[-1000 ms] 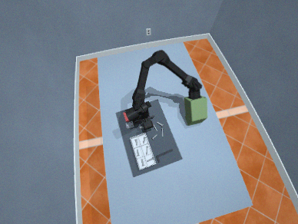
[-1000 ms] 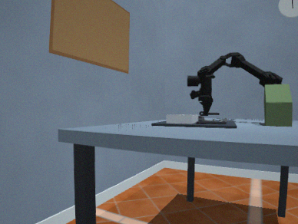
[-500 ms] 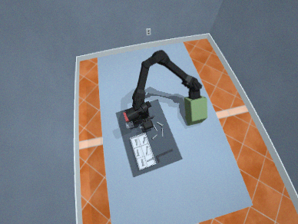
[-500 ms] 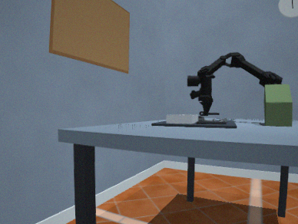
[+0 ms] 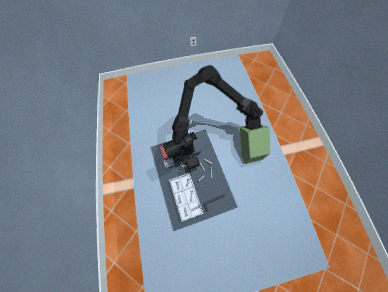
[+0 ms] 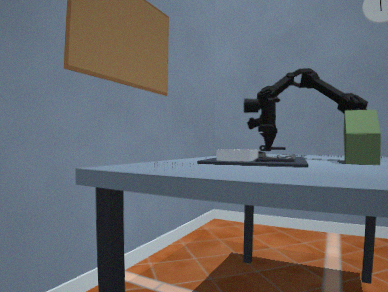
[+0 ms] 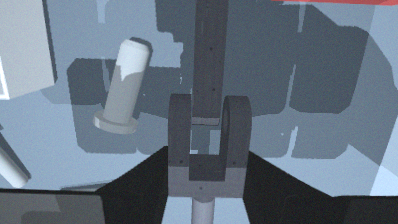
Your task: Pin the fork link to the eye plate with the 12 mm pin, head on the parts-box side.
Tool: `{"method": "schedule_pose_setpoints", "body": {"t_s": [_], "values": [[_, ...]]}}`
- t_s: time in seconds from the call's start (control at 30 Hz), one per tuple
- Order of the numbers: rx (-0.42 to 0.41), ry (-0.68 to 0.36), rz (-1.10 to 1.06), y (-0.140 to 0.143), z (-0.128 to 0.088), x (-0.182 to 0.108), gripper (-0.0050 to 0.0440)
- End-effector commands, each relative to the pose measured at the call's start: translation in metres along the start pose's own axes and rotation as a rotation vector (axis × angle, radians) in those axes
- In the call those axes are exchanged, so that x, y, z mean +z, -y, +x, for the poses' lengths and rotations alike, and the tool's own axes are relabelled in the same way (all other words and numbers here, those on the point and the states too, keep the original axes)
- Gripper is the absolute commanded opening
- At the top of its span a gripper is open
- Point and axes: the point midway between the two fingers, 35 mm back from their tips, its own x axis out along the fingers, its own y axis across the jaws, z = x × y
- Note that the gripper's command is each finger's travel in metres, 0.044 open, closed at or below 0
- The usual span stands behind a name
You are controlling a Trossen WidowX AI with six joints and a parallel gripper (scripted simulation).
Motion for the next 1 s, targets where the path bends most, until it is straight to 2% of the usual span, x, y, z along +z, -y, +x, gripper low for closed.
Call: {"method": "schedule_pose_setpoints", "body": {"t_s": [0.0,0.97], "values": [[-0.002,0.028,0.010,0.0025,-0.0087,0.0085,-0.0050],[-0.003,0.028,0.008,0.0020,-0.0063,0.0079,-0.0050]]}}
